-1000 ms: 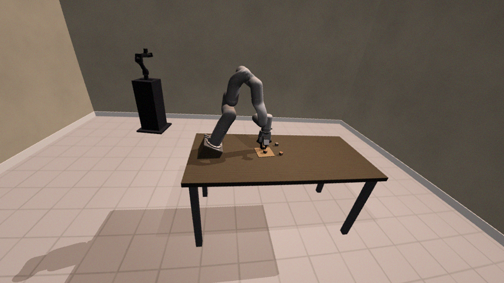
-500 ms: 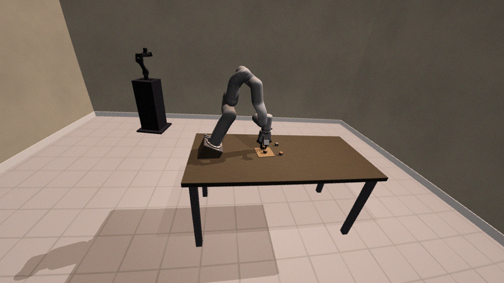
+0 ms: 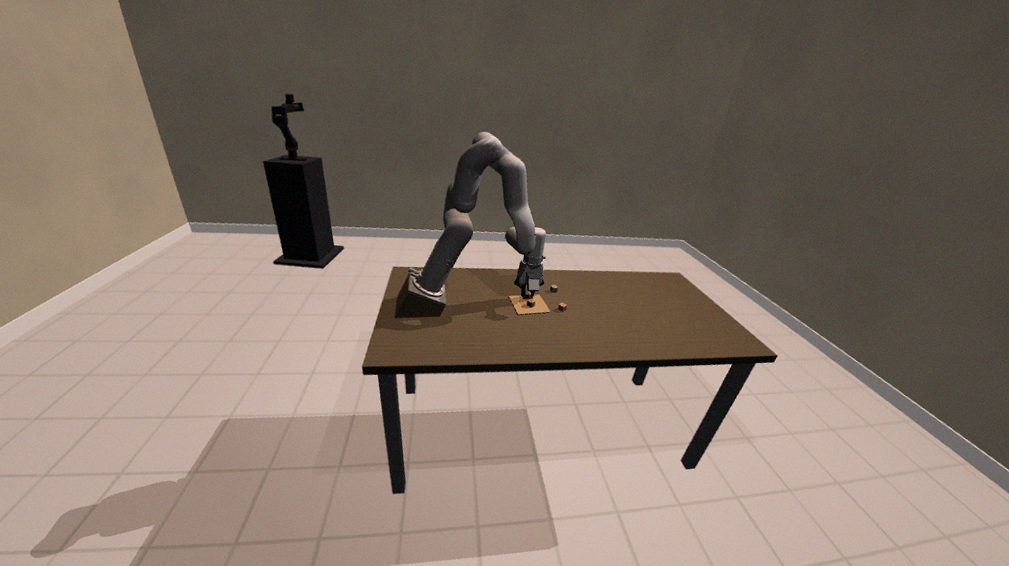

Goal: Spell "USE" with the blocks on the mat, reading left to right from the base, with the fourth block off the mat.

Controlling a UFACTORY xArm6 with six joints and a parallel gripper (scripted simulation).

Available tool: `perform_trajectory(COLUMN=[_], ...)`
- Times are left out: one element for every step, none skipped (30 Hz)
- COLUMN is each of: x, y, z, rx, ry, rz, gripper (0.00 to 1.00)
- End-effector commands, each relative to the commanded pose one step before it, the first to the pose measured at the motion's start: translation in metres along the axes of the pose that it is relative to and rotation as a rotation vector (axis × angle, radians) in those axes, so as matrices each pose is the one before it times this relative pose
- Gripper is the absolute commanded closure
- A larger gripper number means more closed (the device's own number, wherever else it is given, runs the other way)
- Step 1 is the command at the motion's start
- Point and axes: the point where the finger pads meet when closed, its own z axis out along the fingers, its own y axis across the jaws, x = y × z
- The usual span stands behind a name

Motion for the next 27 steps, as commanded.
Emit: perform_trajectory(x=[-0.00013,0.0,0.0,0.0,0.0,0.0,0.0,0.0,0.0,0.0,0.0,0.0,0.0,0.0,0.0,0.0,0.0,0.0,0.0,0.0,0.0,0.0,0.0,0.0,0.0,0.0,0.0], y=[-0.00124,0.0,0.0,0.0,0.0,0.0,0.0,0.0,0.0,0.0,0.0,0.0,0.0,0.0,0.0,0.0,0.0,0.0,0.0,0.0,0.0,0.0,0.0,0.0,0.0,0.0,0.0], z=[-0.00068,0.0,0.0,0.0,0.0,0.0,0.0,0.0,0.0,0.0,0.0,0.0,0.0,0.00002,0.00005,0.0,0.0,0.00008,0.00012,0.00016,0.0002,0.00024,0.00027,0.0003,0.00031,0.00032,0.00032], rx=[0.00294,0.0,0.0,0.0,0.0,0.0,0.0,0.0,0.0,0.0,0.0,0.0,0.0,0.0,0.0,0.0,0.0,0.0,0.0,0.0,0.0,0.0,0.0,0.0,0.0,0.0,0.0], ry=[-0.00039,0.0,0.0,0.0,0.0,0.0,0.0,0.0,0.0,0.0,0.0,0.0,0.0,0.0,0.0,0.0,0.0,0.0,0.0,0.0,0.00001,0.00001,0.00001,0.0,0.0,0.0,0.0], rz=[0.0,0.0,0.0,0.0,0.0,0.0,0.0,0.0,0.0,0.0,0.0,0.0,0.0,0.0,0.0,0.0,0.0,0.0,0.0,0.0,0.0,0.0,0.0,0.0,0.0,0.0,0.0], gripper=[0.79,0.79,0.79,0.79,0.79,0.79,0.79,0.79,0.79,0.79,0.79,0.79,0.79,0.79,0.79,0.79,0.79,0.79,0.79,0.79,0.79,0.79,0.79,0.79,0.79,0.79,0.79])
